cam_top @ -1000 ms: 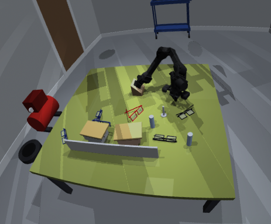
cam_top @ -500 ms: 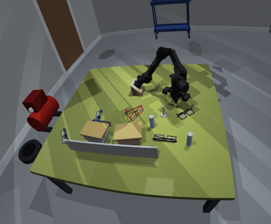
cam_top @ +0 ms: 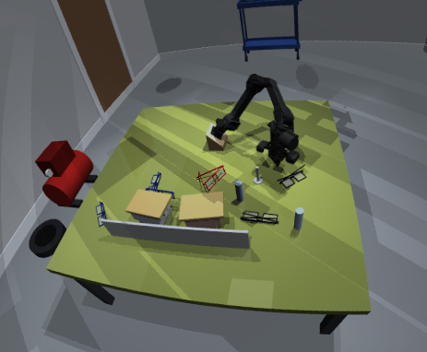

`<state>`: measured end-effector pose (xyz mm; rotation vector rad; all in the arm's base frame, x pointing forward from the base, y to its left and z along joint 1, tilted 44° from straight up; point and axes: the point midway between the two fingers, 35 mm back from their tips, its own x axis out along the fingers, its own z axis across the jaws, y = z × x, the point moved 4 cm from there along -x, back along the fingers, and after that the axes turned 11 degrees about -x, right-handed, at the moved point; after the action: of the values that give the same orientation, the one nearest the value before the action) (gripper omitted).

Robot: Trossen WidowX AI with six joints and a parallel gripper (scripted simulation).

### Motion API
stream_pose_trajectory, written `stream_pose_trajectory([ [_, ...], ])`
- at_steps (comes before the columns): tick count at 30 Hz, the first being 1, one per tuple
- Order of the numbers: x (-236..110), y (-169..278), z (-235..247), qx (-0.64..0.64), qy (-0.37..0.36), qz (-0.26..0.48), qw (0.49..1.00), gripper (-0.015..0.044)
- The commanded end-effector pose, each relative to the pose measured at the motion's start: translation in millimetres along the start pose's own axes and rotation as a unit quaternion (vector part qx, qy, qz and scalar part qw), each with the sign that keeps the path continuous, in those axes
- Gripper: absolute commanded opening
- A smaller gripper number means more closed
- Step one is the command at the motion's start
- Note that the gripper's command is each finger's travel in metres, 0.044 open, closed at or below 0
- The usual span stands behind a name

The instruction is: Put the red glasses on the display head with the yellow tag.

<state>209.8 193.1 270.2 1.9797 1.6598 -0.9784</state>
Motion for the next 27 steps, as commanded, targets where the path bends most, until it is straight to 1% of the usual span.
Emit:
stream_pose_trajectory([
  [1, 7.5, -0.4, 1.5, 0.003, -0.003, 0.000, 1.000, 0.0000],
  [10, 20.8, -1.7, 2.0, 0.003, -0.001, -0.001, 1.000, 0.0000],
  [27, 20.7, -0.4, -4.4, 0.003, -0.001, -0.001, 1.000, 0.0000],
])
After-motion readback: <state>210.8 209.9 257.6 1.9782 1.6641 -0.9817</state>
